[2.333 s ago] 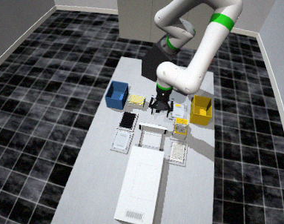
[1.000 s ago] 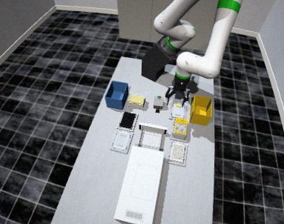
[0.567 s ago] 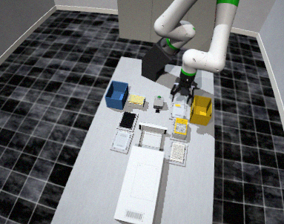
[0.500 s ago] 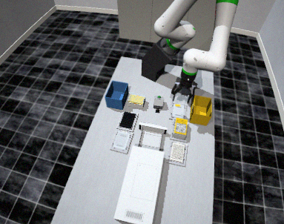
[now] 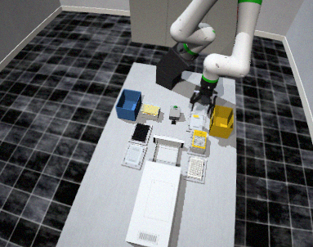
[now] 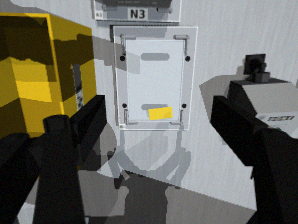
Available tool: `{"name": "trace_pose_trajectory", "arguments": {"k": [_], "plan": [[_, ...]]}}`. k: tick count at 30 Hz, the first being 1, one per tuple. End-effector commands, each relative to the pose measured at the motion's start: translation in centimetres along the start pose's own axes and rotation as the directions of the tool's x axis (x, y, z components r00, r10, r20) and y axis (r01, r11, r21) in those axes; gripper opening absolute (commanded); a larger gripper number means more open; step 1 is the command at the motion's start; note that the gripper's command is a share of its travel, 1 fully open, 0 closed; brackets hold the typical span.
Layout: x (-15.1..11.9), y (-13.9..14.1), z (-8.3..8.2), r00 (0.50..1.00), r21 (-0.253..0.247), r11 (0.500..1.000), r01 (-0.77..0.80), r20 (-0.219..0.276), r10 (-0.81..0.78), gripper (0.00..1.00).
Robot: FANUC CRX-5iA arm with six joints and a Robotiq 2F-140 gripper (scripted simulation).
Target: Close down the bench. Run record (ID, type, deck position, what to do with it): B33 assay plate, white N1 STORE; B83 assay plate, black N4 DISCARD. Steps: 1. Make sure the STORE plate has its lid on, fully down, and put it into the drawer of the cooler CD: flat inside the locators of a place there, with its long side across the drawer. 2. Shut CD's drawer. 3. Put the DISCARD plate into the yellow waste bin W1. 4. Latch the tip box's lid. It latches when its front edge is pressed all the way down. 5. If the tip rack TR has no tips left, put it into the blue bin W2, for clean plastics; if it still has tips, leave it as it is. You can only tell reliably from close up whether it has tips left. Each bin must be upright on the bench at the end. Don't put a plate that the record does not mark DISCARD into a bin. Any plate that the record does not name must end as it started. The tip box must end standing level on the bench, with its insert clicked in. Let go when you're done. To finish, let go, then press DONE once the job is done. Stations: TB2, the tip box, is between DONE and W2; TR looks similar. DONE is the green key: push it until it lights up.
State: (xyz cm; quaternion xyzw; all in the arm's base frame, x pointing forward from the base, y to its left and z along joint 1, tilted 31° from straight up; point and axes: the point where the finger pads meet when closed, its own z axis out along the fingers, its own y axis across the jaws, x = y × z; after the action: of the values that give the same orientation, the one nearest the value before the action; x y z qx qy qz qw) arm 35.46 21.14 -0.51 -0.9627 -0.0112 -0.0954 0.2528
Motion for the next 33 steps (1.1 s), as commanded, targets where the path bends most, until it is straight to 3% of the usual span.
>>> {"name": "trace_pose_trajectory", "arguments": {"k": [1,33], "plan": [[0.1,0.0,0.3,1.000,0.000,1.000,0.001,-0.002,-0.001,0.70],[0.1,0.0,4.1,1.000,0.001,1.000,0.001,-0.002,-0.001,0.70]]}}
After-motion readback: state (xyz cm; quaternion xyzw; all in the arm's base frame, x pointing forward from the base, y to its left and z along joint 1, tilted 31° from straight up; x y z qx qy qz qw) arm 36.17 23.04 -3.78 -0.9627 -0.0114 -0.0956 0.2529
